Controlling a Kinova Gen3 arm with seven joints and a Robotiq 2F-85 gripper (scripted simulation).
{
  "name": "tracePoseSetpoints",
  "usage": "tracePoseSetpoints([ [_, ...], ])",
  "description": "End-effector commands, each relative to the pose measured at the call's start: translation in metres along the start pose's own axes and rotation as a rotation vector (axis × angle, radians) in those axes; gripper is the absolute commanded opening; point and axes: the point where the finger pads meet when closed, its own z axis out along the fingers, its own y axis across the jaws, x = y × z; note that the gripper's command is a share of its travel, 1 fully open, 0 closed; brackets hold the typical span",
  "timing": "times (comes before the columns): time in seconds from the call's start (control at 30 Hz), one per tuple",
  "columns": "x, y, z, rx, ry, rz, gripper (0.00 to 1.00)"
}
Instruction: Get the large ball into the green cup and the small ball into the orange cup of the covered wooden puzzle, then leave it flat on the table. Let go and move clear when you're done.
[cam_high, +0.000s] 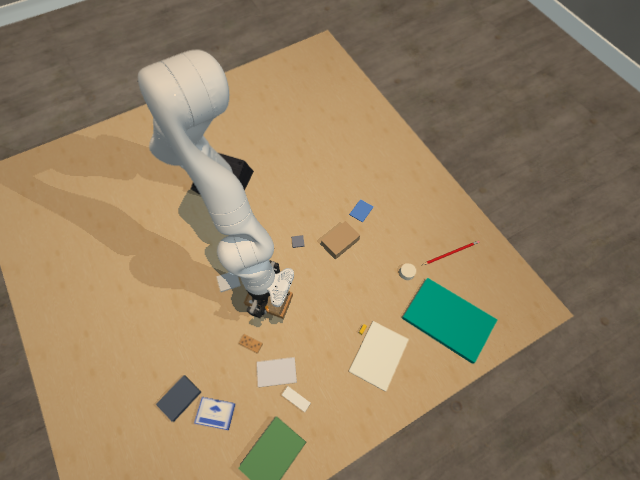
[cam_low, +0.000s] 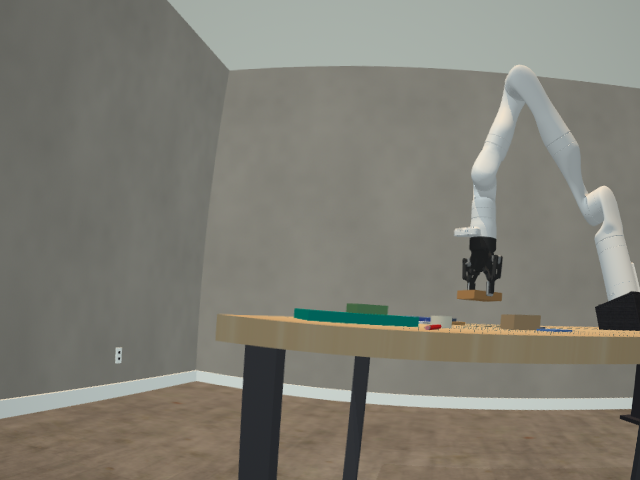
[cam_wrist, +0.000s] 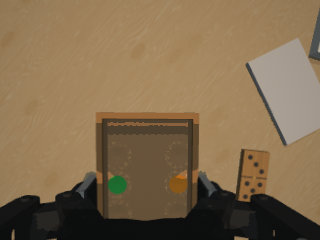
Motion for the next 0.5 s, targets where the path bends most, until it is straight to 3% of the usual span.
tracePoseSetpoints([
  [0.0,0.0128,-0.0158,0.0006,-0.012,-0.013,-0.054,0.72],
  [0.47,0.0124,-0.0157,0.0006,-0.009,0.008,-0.055,0.72],
])
